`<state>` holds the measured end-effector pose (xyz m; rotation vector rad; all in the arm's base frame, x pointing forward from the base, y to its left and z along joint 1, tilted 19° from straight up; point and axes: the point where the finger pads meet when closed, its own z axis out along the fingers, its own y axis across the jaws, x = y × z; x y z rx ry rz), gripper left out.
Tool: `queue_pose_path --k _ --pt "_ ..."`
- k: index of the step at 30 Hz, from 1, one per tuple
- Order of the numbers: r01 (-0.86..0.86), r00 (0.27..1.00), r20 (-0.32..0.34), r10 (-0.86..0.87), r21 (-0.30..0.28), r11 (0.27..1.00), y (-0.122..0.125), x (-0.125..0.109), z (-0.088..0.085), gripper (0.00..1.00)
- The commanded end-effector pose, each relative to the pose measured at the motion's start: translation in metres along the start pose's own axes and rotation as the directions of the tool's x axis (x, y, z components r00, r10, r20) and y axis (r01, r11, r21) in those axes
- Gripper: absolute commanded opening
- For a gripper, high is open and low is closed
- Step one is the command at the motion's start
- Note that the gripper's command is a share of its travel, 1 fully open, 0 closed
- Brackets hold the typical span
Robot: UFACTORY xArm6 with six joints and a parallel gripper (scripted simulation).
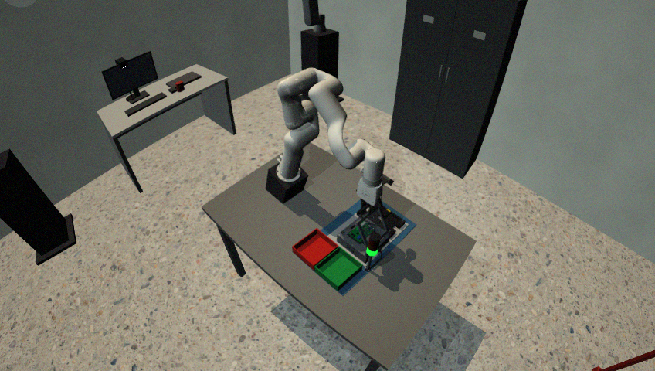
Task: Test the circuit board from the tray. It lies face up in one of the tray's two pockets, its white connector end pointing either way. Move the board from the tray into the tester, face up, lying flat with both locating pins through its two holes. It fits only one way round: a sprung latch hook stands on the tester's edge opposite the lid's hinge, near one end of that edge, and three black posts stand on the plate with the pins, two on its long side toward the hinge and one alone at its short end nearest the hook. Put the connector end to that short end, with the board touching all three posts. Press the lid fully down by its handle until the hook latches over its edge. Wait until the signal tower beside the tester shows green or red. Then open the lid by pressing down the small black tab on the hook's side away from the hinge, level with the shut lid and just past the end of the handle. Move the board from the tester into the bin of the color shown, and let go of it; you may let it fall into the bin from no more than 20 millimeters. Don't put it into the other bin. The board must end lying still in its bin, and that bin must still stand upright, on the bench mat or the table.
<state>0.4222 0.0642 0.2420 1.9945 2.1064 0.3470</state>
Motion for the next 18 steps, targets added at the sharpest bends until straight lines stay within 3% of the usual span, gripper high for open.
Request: queue_pose_path --k 1,18 --pt "0.0 1.0 0.0 0.0 -0.001 1.0 0.012 0.0 -0.005 0.0" --pt "0.0 1.0 0.0 0.0 -0.001 1.0 0.057 0.0 -0.02 0.0"
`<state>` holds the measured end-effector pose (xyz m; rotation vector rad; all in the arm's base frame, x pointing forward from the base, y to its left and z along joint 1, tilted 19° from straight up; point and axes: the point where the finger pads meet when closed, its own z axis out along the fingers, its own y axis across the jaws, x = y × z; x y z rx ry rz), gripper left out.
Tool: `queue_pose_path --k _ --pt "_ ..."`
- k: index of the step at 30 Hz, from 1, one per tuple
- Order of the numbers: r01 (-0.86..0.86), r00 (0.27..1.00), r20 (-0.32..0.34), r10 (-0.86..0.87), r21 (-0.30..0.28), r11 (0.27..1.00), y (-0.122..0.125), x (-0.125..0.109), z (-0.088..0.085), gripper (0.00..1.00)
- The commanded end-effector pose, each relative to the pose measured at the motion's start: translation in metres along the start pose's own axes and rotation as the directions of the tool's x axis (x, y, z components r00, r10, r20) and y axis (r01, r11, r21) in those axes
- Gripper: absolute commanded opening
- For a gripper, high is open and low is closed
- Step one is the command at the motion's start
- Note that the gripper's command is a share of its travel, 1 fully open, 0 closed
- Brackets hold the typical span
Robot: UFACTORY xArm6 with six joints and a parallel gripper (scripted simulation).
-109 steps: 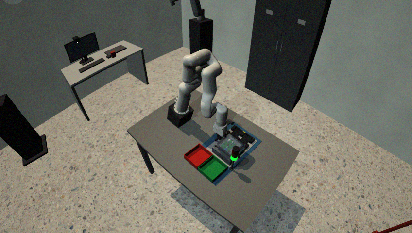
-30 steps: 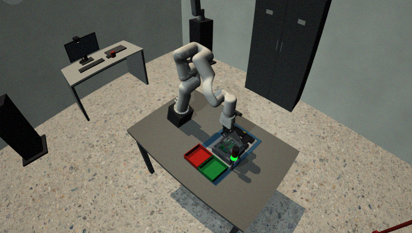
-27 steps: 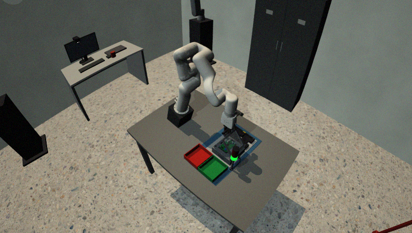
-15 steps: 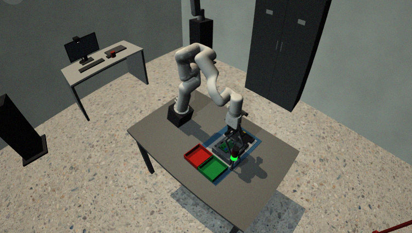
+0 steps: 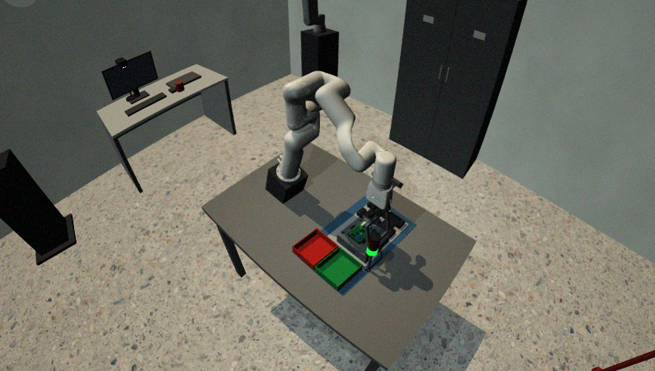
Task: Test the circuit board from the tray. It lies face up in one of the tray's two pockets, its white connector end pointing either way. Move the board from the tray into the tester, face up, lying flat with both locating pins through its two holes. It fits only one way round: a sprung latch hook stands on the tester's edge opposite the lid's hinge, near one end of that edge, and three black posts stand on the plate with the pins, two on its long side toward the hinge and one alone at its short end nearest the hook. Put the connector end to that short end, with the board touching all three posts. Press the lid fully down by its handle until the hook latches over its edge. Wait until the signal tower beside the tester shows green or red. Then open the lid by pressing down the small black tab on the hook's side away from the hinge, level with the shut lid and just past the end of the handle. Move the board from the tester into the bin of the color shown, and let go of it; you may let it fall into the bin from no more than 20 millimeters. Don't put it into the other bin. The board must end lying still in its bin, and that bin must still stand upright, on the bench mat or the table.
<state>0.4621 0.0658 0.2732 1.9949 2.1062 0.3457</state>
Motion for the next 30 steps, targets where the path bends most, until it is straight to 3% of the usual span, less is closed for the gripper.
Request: queue_pose_path --k 1,30 --pt "0.001 1.0 -0.001 -0.001 -0.001 1.0 0.012 0.001 -0.003 0.0" --pt "0.001 1.0 -0.001 -0.001 -0.001 1.0 0.064 0.001 -0.005 0.0"
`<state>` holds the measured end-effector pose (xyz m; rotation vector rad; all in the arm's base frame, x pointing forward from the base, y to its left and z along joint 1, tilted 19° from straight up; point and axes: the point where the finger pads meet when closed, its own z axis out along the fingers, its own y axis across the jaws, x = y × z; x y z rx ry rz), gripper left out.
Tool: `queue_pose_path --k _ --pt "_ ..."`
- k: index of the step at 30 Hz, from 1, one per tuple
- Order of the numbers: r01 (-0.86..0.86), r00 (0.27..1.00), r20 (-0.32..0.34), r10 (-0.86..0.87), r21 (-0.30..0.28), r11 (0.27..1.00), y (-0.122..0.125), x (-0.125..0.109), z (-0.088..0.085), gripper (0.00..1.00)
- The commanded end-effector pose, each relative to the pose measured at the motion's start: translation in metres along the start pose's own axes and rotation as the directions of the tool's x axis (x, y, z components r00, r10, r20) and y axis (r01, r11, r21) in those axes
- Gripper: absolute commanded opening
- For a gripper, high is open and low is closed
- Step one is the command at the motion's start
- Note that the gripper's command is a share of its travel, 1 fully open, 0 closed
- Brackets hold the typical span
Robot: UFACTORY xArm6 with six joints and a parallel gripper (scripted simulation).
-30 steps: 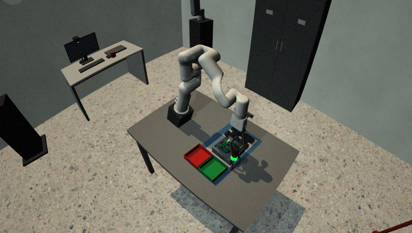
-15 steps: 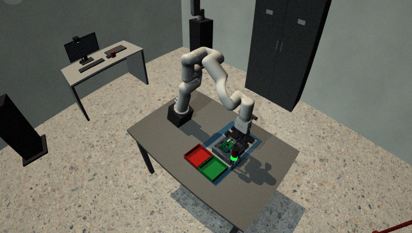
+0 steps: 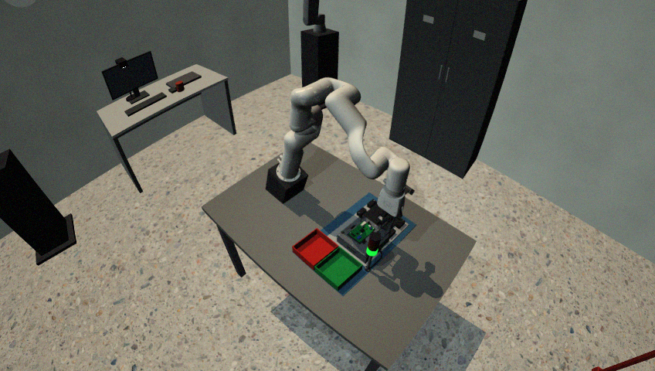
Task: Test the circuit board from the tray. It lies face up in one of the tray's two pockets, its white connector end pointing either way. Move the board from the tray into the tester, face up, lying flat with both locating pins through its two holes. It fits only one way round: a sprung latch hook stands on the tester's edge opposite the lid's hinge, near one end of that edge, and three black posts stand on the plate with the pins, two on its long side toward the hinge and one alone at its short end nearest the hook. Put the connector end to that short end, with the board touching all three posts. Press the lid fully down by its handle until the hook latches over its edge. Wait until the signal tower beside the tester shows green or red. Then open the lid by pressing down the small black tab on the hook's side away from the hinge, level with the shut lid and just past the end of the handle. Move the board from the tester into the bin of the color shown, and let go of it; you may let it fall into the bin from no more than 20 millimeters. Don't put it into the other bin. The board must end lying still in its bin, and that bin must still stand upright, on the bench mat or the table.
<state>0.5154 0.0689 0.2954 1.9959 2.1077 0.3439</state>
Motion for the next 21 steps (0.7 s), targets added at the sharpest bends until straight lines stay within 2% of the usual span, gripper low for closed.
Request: queue_pose_path --k 1,21 --pt "0.0 1.0 -0.001 0.0 -0.004 1.0 0.006 0.0 -0.001 0.0" --pt "0.0 1.0 -0.001 0.0 -0.004 1.0 0.017 0.0 0.0 0.0"
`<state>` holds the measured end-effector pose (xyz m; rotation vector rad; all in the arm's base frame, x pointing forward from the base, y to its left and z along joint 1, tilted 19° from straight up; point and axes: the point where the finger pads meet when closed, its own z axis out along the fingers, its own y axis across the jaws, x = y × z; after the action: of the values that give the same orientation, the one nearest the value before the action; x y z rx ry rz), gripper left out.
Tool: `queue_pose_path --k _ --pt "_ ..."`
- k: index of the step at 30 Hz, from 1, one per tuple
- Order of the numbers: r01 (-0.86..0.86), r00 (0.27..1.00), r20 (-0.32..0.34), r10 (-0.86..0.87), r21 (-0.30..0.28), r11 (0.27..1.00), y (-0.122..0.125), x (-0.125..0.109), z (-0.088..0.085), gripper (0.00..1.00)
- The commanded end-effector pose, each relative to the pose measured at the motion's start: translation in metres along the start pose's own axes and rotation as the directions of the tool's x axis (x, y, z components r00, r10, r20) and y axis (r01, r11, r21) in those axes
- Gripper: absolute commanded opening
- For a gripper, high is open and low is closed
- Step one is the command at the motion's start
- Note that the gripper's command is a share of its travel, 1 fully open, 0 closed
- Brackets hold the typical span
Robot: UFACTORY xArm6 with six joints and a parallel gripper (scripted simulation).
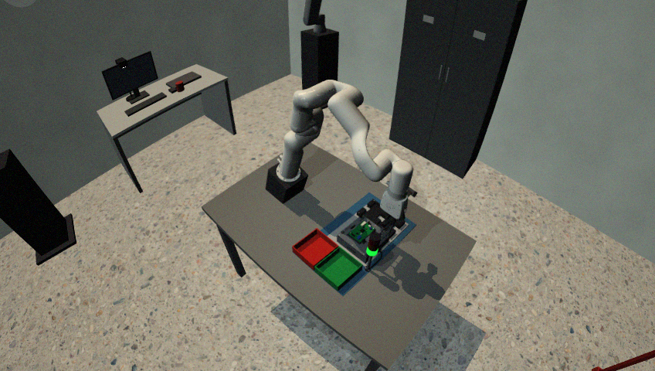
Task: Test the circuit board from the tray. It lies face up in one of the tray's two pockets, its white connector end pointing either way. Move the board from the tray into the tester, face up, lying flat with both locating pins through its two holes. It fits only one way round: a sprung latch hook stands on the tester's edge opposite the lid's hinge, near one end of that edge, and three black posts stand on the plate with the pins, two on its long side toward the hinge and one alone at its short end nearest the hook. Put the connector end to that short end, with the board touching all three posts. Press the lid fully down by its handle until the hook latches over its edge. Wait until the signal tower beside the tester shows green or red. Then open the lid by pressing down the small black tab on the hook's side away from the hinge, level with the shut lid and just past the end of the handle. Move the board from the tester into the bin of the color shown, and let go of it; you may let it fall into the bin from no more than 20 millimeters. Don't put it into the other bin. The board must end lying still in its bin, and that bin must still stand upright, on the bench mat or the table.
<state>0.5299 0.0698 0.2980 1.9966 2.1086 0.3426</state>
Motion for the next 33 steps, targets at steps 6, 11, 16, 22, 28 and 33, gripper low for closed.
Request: queue_pose_path --k 6,11,16,22,28,33 --pt "0.0 1.0 -0.001 0.0 -0.005 1.0 0.0031 0.0003 -0.0017 0.0" --pt "0.0 1.0 -0.001 0.0 -0.005 1.0 0.0032 0.0003 -0.0017 0.0" --pt "0.0 1.0 -0.001 0.0 -0.005 1.0 0.0032 0.0003 -0.0017 0.0" --pt "0.0 1.0 -0.001 0.0 -0.005 1.0 0.0032 0.0003 -0.0017 0.51" --pt "0.0 1.0 -0.001 0.0 -0.005 1.0 0.0032 0.0003 -0.0017 0.51" --pt "0.0 1.0 -0.001 0.0 -0.005 1.0 0.0032 0.0003 -0.0017 0.51"
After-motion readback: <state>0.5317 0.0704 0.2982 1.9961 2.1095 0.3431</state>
